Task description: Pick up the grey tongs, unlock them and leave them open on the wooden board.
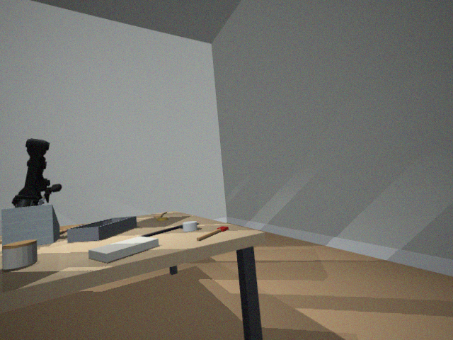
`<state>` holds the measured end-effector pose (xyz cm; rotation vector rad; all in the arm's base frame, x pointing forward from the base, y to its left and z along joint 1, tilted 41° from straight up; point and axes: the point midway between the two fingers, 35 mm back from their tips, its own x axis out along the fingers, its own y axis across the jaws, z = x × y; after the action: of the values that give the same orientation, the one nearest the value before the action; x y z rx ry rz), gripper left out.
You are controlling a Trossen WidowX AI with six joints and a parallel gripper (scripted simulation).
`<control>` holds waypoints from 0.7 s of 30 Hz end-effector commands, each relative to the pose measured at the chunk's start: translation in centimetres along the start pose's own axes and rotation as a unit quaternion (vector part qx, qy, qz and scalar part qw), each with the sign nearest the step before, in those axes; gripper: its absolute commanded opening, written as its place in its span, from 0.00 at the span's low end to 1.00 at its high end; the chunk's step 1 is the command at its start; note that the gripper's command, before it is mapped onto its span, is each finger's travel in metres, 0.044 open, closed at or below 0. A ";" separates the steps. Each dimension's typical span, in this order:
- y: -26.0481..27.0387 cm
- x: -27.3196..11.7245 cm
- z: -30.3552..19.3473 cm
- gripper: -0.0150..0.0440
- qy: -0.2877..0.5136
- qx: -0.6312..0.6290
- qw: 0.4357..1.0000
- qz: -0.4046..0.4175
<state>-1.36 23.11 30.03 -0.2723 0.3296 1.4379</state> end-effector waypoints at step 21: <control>-1.2 1.6 -1.3 0.00 0.220 0.104 0.970 0.025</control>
<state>-0.13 23.90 28.35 -0.4122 0.7875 1.3816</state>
